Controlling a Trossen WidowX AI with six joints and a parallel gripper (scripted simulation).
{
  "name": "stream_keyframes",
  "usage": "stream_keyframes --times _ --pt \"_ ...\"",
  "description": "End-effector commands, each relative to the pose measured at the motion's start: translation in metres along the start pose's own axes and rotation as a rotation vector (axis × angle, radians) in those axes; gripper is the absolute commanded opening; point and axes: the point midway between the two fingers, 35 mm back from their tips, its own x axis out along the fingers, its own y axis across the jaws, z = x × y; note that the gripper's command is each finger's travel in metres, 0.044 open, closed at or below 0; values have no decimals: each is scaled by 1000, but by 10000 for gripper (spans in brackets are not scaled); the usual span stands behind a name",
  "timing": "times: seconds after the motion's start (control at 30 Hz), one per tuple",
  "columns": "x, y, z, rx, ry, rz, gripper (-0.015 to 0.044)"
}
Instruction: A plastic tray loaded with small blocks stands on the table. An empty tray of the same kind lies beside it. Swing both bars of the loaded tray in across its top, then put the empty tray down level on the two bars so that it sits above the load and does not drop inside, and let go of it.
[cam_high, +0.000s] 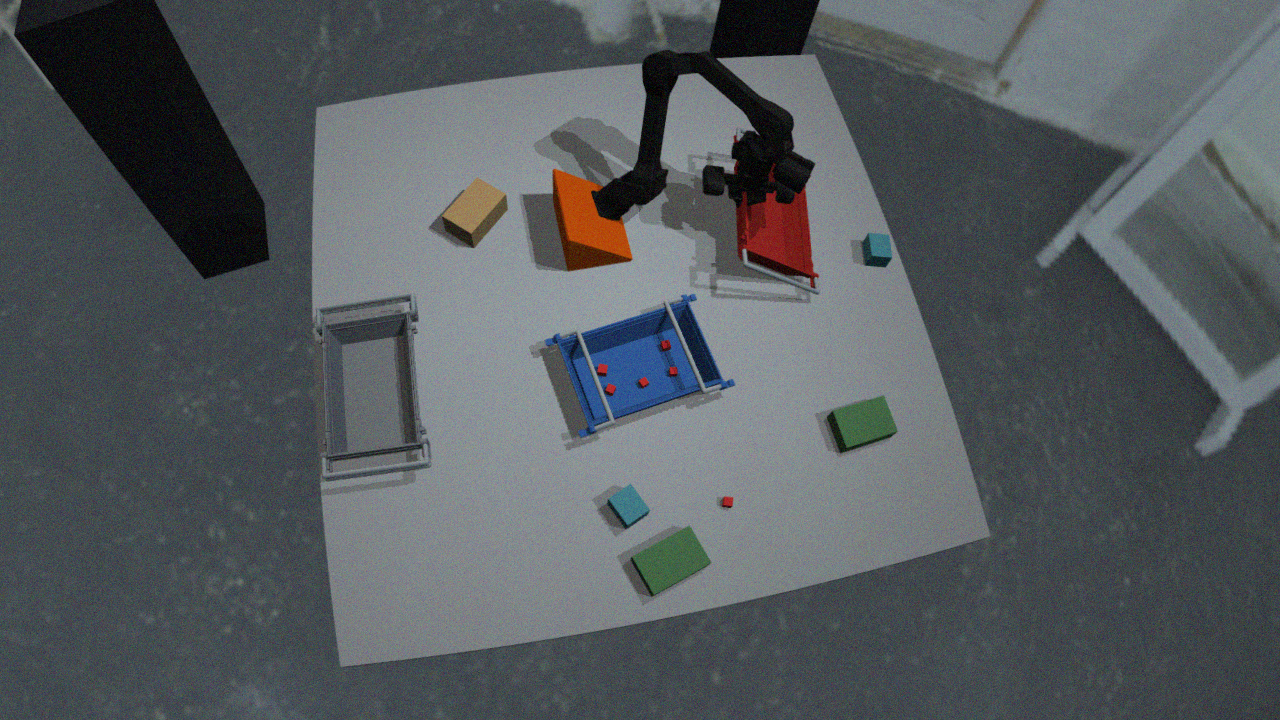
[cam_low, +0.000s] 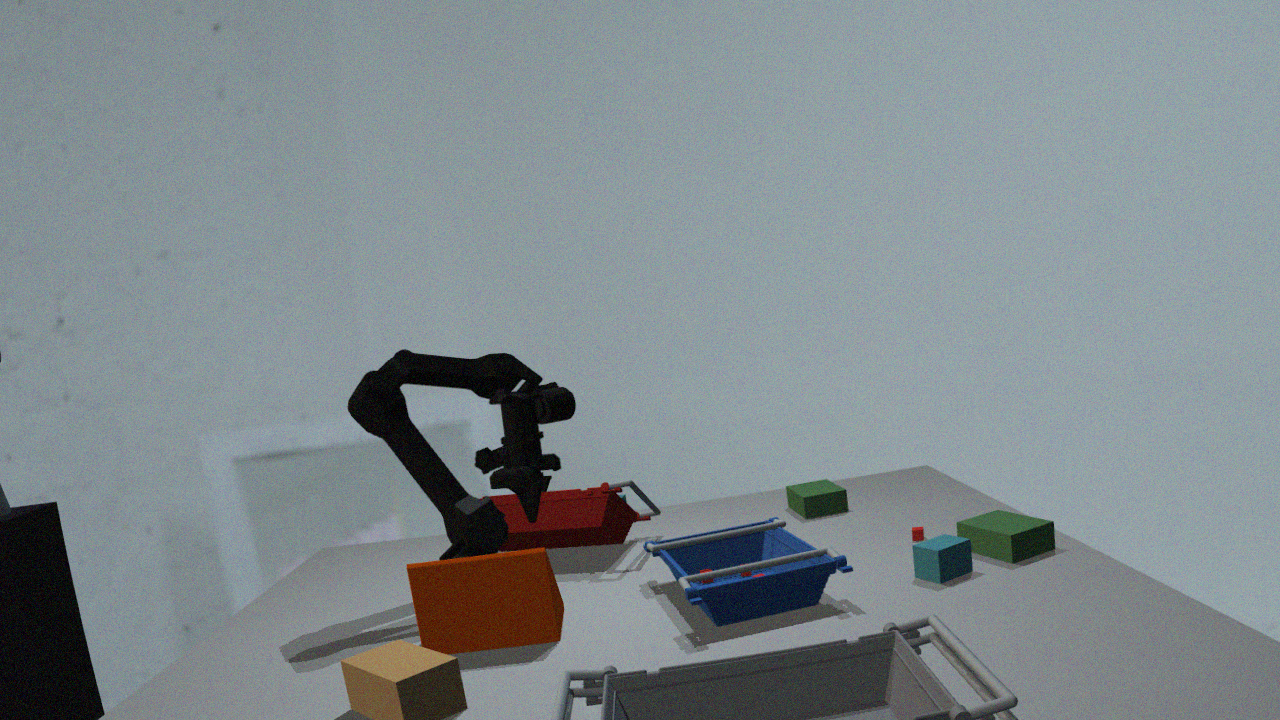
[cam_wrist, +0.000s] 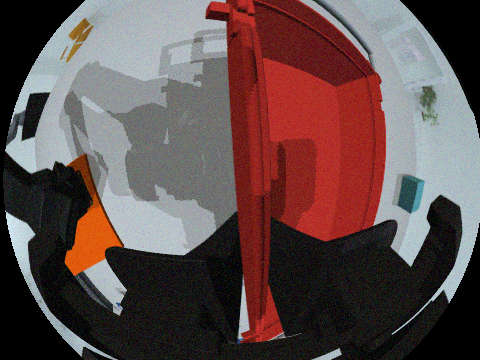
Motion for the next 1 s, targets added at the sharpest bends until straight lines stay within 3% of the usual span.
stream_keyframes --times 0.0,0.97 --pt "-8 -6 1 -13 7 -29 0" --pt "-45 -45 1 -15 8 -31 0"
